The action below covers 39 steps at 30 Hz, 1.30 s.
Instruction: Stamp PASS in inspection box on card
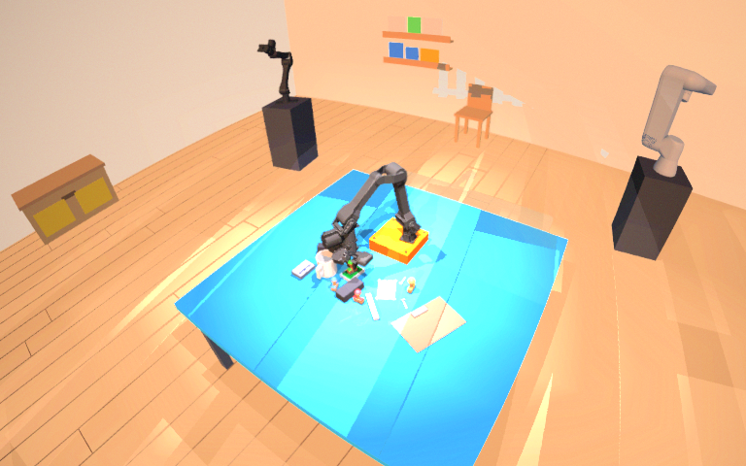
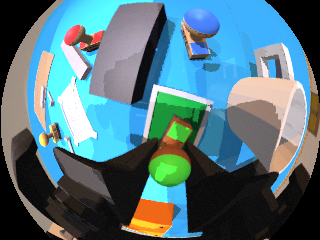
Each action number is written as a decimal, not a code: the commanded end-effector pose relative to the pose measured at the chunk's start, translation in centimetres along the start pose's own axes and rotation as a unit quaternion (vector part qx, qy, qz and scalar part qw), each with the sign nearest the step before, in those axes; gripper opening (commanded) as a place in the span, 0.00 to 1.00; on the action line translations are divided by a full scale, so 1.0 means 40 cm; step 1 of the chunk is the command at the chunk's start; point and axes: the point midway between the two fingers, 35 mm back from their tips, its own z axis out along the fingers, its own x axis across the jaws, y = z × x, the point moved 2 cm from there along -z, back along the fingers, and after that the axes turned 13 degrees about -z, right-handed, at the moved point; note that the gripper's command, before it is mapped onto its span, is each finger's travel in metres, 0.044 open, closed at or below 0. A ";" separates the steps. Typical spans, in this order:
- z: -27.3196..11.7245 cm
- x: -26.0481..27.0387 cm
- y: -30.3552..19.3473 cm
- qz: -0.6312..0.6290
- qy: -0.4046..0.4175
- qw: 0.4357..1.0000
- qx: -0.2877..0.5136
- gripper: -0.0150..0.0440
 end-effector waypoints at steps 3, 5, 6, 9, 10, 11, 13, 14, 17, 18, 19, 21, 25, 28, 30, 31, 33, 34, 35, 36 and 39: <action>0.005 0.000 0.001 0.000 0.000 1.000 0.000 0.25; 0.007 -0.001 0.001 0.000 0.000 1.000 0.000 0.25; 0.007 -0.001 0.001 0.000 0.000 1.000 0.000 0.25; 0.007 -0.001 0.001 0.000 0.000 1.000 0.000 0.25; 0.007 -0.001 0.001 0.000 0.000 1.000 0.000 0.25; 0.007 -0.001 0.001 0.000 0.000 1.000 0.000 0.25; 0.007 -0.001 0.001 0.000 0.000 1.000 0.000 0.25; 0.007 -0.001 0.001 0.000 0.000 1.000 0.000 0.25; 0.007 -0.001 0.001 0.000 0.000 1.000 0.000 0.25; 0.007 -0.001 0.001 0.000 0.000 1.000 0.000 0.25; 0.007 -0.001 0.001 0.000 0.000 1.000 0.000 0.25; 0.007 -0.001 0.001 0.000 0.000 1.000 0.000 0.25; 0.007 -0.001 0.001 0.000 0.000 1.000 0.000 0.25; 0.004 -0.001 0.001 0.000 0.000 1.000 0.000 0.25; 0.001 -0.001 0.001 0.000 0.000 1.000 0.000 0.25; 0.000 -0.001 0.001 0.000 0.000 1.000 0.000 0.25; -0.002 0.000 0.001 0.000 0.000 1.000 0.000 0.25; -0.004 0.000 0.001 0.000 0.000 1.000 0.000 0.25; -0.005 0.000 0.001 0.000 0.000 1.000 0.000 0.25; -0.006 0.000 0.001 0.000 0.000 1.000 0.000 0.25; -0.010 0.000 0.001 0.000 0.000 1.000 0.000 0.25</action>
